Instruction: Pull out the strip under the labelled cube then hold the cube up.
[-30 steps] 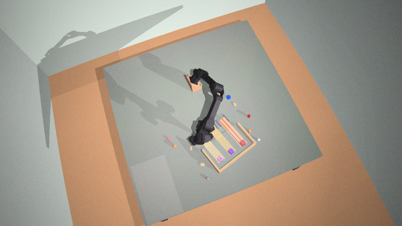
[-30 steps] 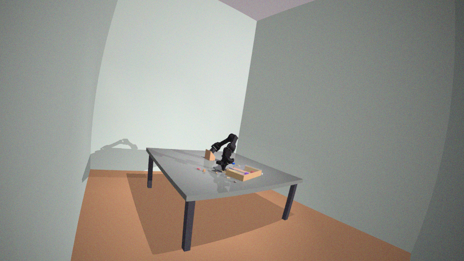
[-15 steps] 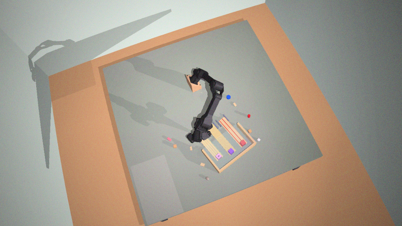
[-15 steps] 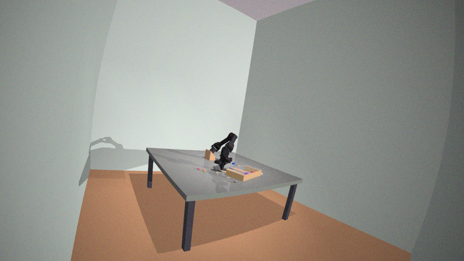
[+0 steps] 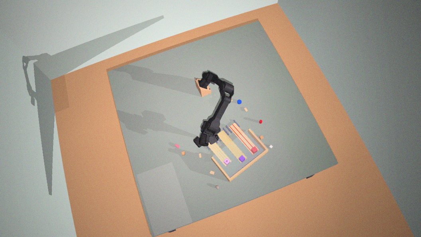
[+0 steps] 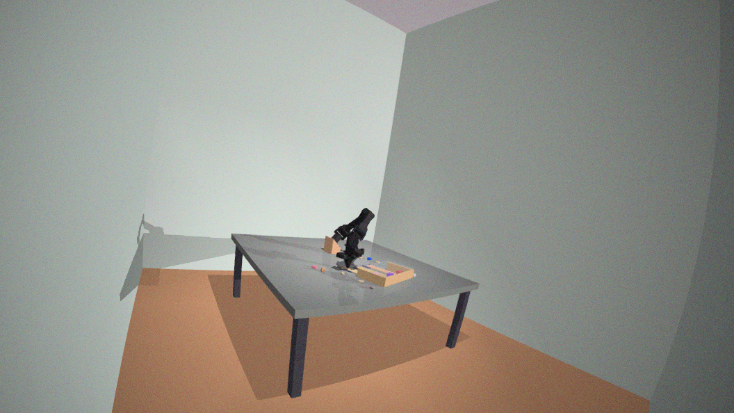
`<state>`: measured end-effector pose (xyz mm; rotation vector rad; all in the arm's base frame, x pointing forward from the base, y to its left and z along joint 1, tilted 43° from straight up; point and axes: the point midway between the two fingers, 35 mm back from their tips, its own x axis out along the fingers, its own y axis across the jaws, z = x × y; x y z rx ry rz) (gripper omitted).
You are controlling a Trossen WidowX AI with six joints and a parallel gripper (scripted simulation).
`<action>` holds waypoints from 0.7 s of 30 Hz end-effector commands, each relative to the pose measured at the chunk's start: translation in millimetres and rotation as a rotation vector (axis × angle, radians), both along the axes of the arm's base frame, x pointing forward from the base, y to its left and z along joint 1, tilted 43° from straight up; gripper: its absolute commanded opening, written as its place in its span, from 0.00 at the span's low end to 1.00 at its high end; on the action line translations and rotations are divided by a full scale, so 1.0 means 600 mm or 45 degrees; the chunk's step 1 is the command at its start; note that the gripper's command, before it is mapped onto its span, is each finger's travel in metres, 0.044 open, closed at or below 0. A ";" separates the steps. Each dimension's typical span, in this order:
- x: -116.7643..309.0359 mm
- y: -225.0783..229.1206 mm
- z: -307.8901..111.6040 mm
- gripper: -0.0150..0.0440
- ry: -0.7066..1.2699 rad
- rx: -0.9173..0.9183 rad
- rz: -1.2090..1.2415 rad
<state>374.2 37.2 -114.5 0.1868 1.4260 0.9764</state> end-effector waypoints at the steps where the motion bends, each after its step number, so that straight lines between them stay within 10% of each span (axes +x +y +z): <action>1: -0.022 0.000 -0.008 0.25 0.022 -0.008 0.020; 21: -0.067 -0.022 -0.017 0.25 0.024 -0.010 0.020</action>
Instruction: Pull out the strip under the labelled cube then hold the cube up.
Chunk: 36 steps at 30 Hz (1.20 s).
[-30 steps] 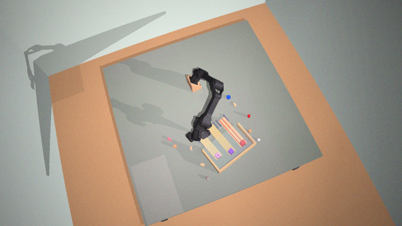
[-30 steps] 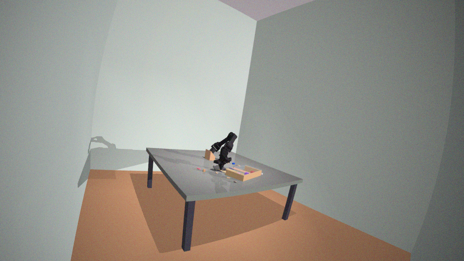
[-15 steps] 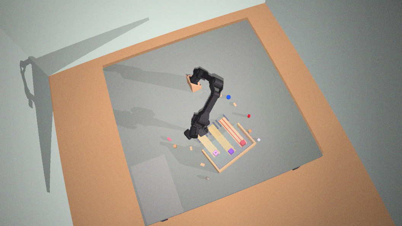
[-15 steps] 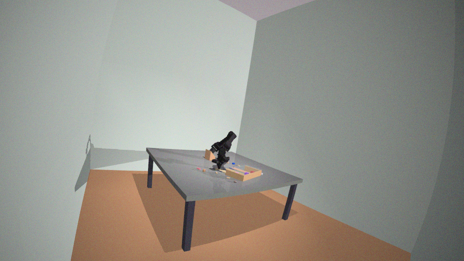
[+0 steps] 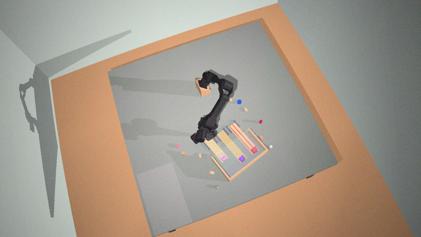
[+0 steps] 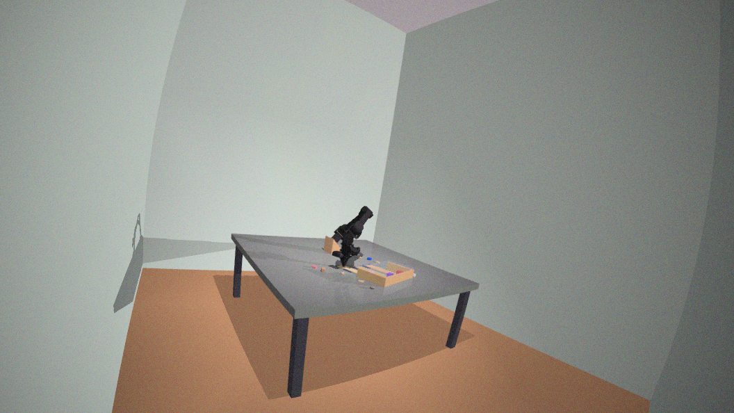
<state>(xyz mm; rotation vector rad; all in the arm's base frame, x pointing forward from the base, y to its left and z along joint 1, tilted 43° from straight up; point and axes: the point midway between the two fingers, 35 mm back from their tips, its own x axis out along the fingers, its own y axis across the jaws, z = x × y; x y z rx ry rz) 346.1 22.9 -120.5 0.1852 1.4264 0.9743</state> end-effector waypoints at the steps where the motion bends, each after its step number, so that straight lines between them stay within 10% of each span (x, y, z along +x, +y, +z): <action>1: -0.023 0.001 -0.008 0.25 0.025 -0.007 0.021; 36: -0.101 -0.038 -0.023 0.25 0.028 -0.010 0.021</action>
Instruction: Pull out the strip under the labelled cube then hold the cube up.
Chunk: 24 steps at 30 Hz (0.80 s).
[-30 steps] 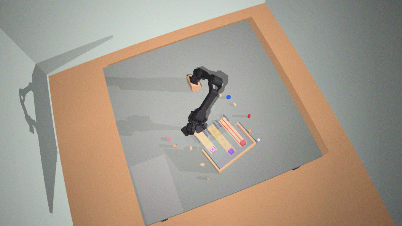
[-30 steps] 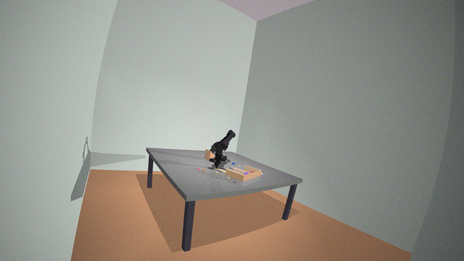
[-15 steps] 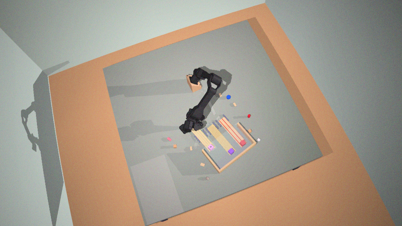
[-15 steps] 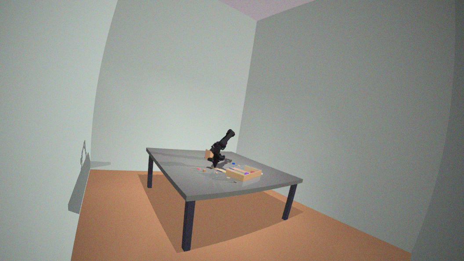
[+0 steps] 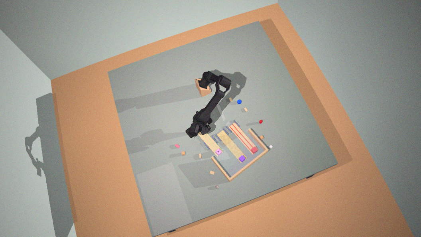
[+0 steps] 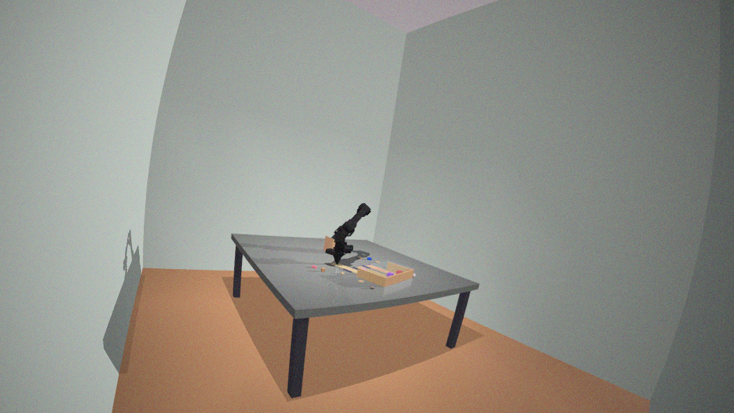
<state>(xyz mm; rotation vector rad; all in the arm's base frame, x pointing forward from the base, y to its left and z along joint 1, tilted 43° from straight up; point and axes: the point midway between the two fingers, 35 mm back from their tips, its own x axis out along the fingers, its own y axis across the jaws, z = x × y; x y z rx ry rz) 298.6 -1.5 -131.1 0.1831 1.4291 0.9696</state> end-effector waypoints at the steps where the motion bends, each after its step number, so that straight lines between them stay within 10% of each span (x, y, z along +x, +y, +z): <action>1: -0.024 0.002 -0.005 0.25 0.027 -0.004 0.022; 24: -0.074 -0.023 -0.015 0.25 0.029 -0.006 0.022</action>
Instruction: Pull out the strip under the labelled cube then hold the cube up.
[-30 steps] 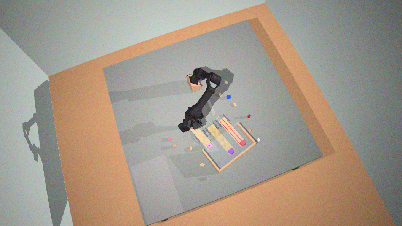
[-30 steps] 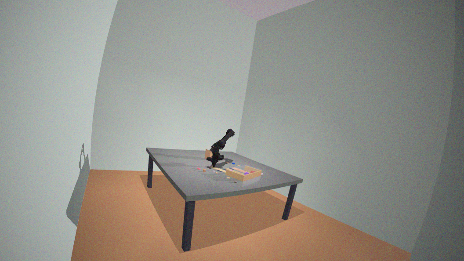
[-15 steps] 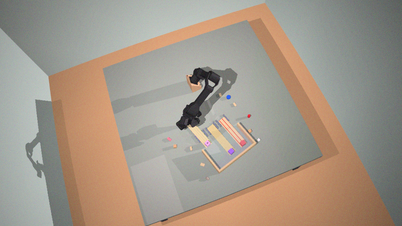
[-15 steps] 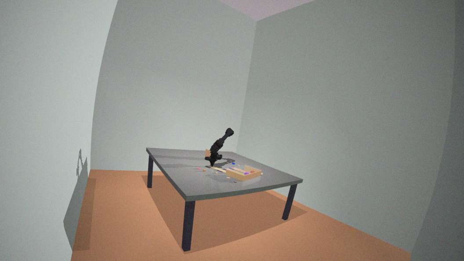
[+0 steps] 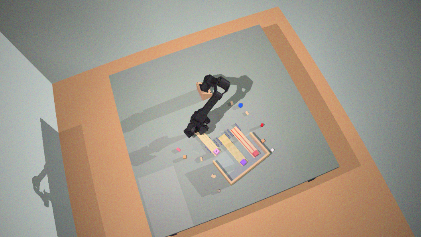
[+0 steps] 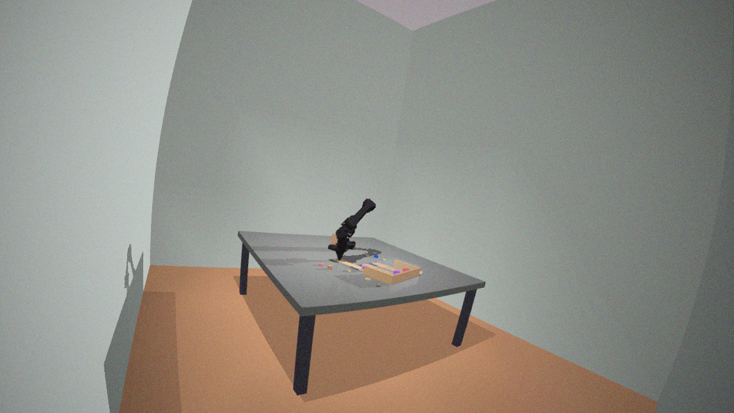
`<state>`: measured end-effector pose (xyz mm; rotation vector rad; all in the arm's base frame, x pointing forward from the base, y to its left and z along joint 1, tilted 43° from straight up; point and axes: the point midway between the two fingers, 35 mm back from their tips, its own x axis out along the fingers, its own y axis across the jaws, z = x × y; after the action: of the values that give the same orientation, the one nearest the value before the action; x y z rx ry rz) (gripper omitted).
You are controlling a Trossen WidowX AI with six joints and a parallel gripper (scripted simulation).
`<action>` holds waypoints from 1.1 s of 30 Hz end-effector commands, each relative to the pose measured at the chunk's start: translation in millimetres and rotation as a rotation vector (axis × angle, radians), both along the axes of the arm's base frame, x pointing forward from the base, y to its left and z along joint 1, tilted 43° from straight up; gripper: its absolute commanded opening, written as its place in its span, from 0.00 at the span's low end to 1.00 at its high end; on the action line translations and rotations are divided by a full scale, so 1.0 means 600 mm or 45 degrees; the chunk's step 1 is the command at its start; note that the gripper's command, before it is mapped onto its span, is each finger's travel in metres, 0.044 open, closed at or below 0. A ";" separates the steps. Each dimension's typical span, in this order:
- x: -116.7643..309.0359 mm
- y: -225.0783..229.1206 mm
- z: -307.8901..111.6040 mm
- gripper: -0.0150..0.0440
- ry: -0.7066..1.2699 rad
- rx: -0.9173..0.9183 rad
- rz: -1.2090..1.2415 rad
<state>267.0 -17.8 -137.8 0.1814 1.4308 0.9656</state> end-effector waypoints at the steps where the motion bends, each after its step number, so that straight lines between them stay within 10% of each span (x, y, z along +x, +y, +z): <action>1: -0.023 0.004 -0.004 0.25 0.029 -0.001 0.024; 18: 0.007 -0.050 0.051 0.25 0.028 -0.004 0.024; 33: 0.094 -0.014 0.075 0.92 -0.063 0.021 0.125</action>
<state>312.8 -31.4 -94.6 0.0895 1.3940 1.0532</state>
